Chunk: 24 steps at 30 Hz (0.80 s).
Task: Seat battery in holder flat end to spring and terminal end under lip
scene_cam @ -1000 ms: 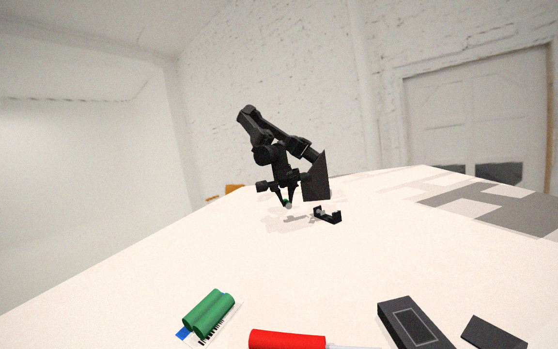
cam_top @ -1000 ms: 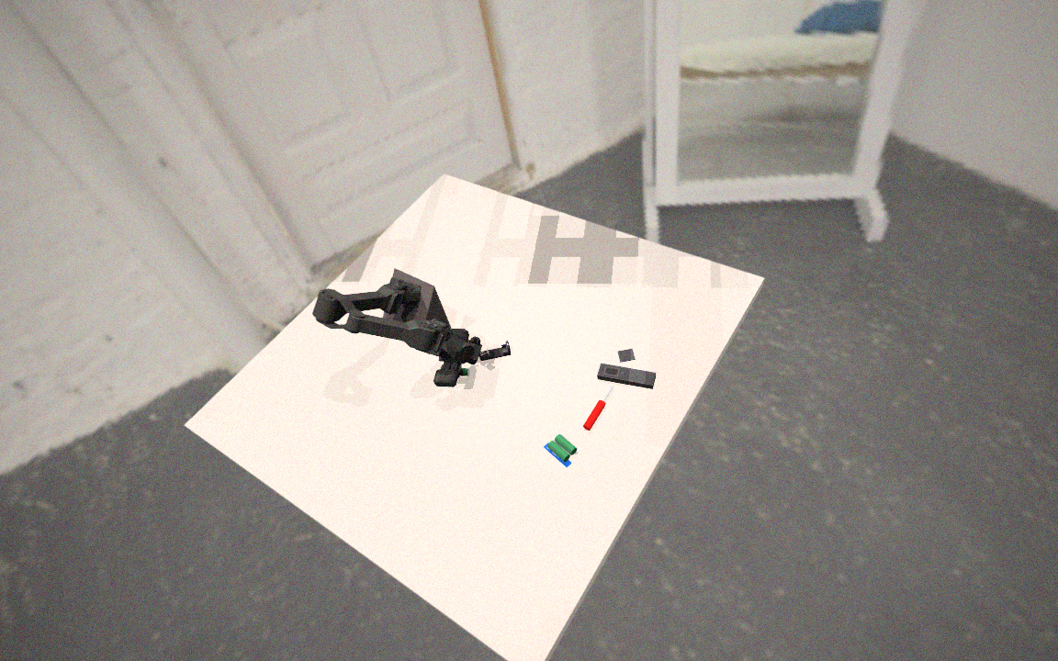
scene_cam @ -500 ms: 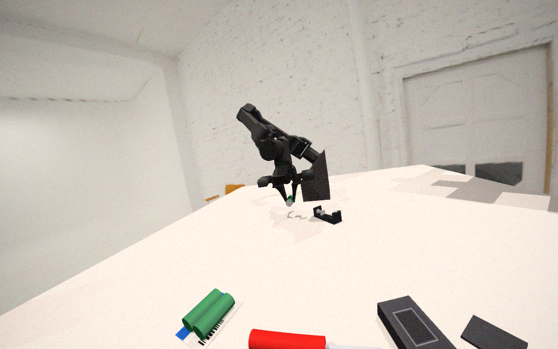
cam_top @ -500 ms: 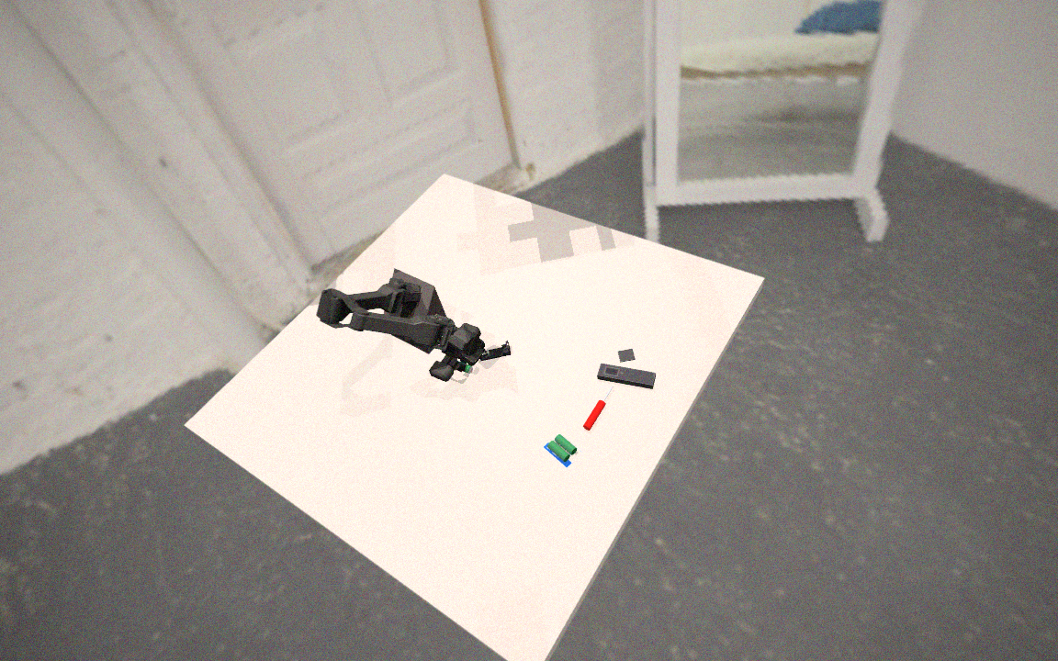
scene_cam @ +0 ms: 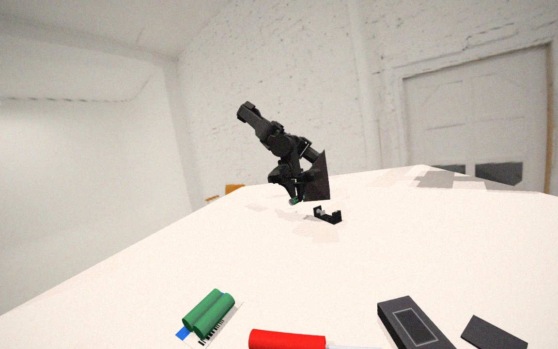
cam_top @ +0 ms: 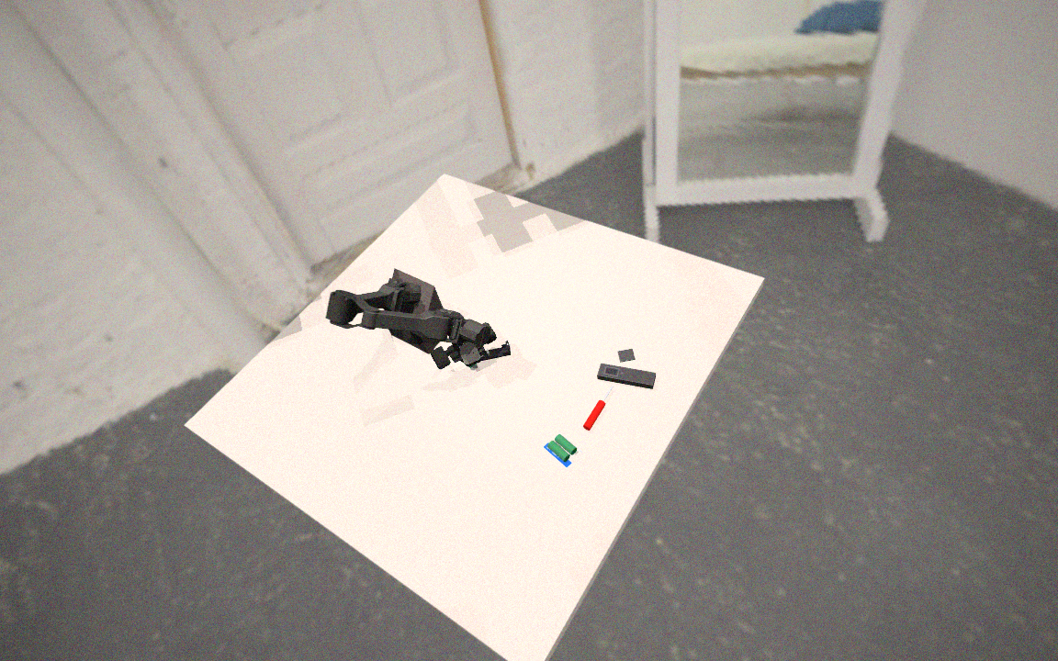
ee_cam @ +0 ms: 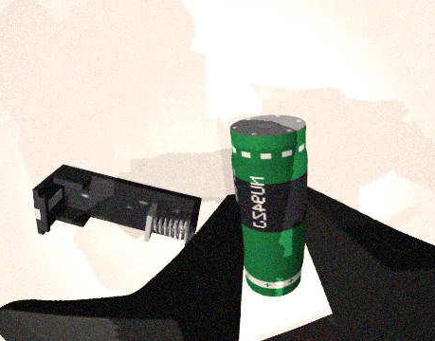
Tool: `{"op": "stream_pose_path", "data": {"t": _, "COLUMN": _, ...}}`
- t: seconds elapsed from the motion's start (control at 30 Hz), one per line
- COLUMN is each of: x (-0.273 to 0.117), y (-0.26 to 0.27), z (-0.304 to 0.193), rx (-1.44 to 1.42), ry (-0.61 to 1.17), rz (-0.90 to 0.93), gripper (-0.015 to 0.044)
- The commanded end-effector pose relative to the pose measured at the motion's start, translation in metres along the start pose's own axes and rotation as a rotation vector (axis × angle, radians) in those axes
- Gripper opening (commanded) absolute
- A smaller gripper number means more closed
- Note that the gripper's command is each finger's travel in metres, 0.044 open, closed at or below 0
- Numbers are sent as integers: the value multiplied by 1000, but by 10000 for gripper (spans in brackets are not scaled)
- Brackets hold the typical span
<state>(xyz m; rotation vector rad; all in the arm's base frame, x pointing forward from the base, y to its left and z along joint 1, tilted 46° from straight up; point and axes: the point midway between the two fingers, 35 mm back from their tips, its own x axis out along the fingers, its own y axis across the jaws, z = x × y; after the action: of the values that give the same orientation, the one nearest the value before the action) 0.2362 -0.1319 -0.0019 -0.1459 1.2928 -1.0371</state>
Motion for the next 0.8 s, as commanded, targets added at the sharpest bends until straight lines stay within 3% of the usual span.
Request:
{"op": "stream_pose_path", "data": {"t": 0.0, "x": -4, "y": 16, "z": -2, "rx": 240, "ry": 3, "rz": 17, "gripper": 76}}
{"op": "stream_pose_path", "data": {"t": 0.77, "x": -12, "y": 59, "z": -15, "rx": 1180, "ry": -2, "rz": 9, "gripper": 76}}
